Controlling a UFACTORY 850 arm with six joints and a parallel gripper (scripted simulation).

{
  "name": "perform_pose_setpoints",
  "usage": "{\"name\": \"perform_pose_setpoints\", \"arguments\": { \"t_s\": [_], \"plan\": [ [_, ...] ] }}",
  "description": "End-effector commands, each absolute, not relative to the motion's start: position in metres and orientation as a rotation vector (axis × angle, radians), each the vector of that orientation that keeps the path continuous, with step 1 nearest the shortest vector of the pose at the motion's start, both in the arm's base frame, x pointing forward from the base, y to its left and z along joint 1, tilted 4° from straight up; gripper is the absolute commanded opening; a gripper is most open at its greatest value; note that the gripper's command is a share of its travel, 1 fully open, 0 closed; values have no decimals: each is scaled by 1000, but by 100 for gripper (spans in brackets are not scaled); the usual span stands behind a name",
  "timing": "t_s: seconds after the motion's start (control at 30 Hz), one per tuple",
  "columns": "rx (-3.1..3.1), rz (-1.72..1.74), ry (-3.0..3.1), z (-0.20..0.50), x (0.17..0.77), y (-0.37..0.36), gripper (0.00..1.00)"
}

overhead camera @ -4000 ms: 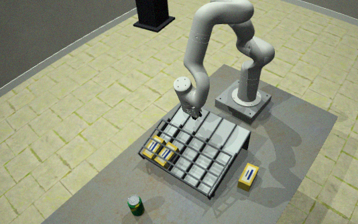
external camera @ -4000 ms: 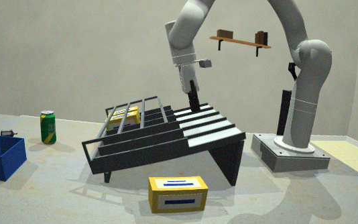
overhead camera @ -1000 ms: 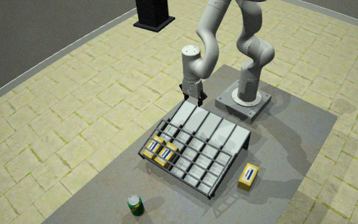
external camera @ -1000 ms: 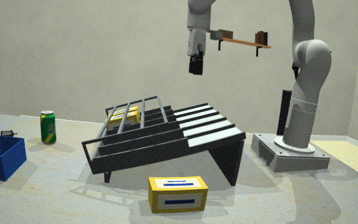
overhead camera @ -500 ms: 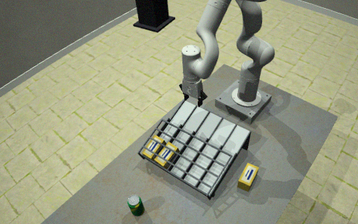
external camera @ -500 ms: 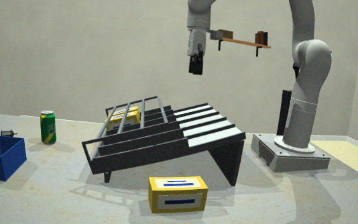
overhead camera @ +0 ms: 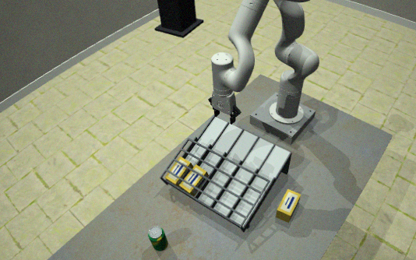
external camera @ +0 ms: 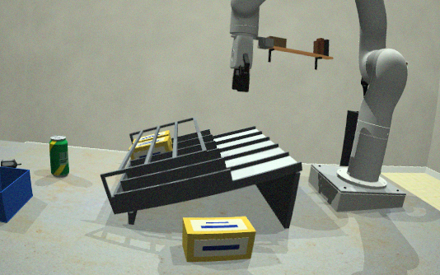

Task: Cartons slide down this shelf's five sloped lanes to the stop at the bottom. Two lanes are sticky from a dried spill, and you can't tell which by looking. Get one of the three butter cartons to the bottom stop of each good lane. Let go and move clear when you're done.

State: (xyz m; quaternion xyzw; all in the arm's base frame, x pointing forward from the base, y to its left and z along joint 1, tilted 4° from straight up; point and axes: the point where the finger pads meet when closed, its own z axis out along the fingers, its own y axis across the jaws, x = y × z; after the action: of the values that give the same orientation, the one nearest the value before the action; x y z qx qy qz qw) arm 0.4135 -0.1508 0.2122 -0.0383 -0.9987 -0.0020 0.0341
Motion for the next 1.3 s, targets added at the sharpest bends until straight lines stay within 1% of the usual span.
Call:
{"name": "perform_pose_setpoints", "arguments": {
  "t_s": [0.0, 0.07, 0.3, 0.47, 0.5, 0.6, 0.83, 1.03, 1.07, 1.27],
  "plan": [
    [-44, -7, -3077, 213, 435, -84, 90],
    [-44, -7, -3077, 213, 440, -66, 90],
    [-44, -7, -3077, 214, 470, 31, 90],
    [-44, -7, -3077, 214, 472, 39, 90],
    [23, -13, -3080, 215, 489, 98, 90],
    [23, -13, -3080, 215, 493, 111, 90],
    [23, -13, -3080, 215, 524, 209, 90],
    [23, -13, -3080, 215, 524, 209, 90],
    [29, -22, -3084, 216, 534, 239, 90],
    [29, -22, -3084, 216, 534, 239, 90]
  ]
}}
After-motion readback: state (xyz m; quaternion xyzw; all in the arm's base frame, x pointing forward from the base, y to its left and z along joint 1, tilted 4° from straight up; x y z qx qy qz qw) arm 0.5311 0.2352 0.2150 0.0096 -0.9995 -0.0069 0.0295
